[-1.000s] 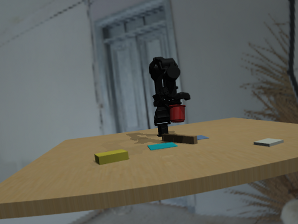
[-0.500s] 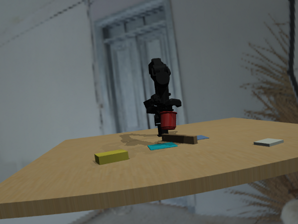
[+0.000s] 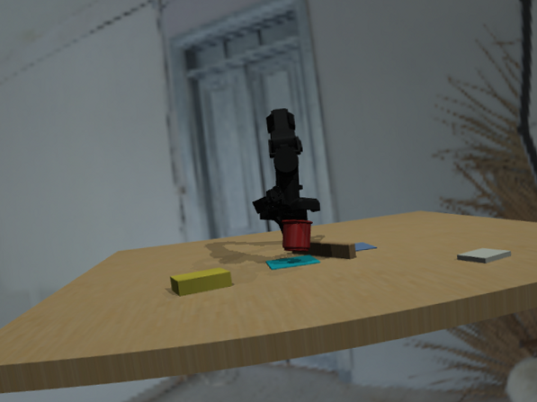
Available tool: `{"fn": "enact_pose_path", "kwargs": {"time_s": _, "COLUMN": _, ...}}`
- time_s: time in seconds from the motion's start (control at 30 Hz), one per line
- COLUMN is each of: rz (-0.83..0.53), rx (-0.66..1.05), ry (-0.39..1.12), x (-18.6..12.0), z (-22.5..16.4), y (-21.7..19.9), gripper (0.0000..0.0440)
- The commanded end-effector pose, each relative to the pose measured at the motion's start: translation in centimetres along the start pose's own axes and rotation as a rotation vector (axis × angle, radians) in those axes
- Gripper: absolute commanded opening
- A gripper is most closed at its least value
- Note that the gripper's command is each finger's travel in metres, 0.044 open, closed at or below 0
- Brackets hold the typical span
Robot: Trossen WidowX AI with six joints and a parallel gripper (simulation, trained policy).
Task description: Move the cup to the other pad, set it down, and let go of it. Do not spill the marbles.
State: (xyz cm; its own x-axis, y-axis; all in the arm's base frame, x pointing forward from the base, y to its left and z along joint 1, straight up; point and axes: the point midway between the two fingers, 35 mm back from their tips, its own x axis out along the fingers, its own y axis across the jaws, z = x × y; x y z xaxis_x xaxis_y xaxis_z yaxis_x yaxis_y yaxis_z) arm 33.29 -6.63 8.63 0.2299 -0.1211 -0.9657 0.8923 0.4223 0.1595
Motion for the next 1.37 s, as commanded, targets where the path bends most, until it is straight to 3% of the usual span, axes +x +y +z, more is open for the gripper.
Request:
{"fn": "enact_pose_path", "kwargs": {"time_s": 0.0, "rz": -0.02, "rx": 0.007, "ry": 0.004, "x": 1.1, "z": -0.2, "y": -0.8, "gripper": 0.0027}}
{"fn": "enact_pose_path", "kwargs": {"time_s": 0.1, "rz": -0.019, "rx": 0.017, "ry": 0.003, "x": 1.6, "z": -0.1, "y": -1.2, "gripper": 0.0063}}
{"fn": "enact_pose_path", "kwargs": {"time_s": 0.23, "rz": 0.015, "rx": 0.038, "ry": -0.011, "x": 1.4, "z": 0.5, "y": -1.0, "gripper": 0.0147}}
{"fn": "enact_pose_path", "kwargs": {"time_s": 1.07, "rz": 0.167, "rx": 0.071, "ry": -0.059, "x": -4.9, "z": 2.1, "y": -1.4, "gripper": 0.0254}}
{"fn": "enact_pose_path", "kwargs": {"time_s": 1.17, "rz": 0.188, "rx": 0.074, "ry": -0.077, "x": -6.1, "z": 2.6, "y": -1.4, "gripper": 0.0286}}
{"fn": "enact_pose_path", "kwargs": {"time_s": 1.33, "rz": 0.209, "rx": 0.086, "ry": -0.096, "x": -7.6, "z": 3.4, "y": -1.4, "gripper": 0.0391}}
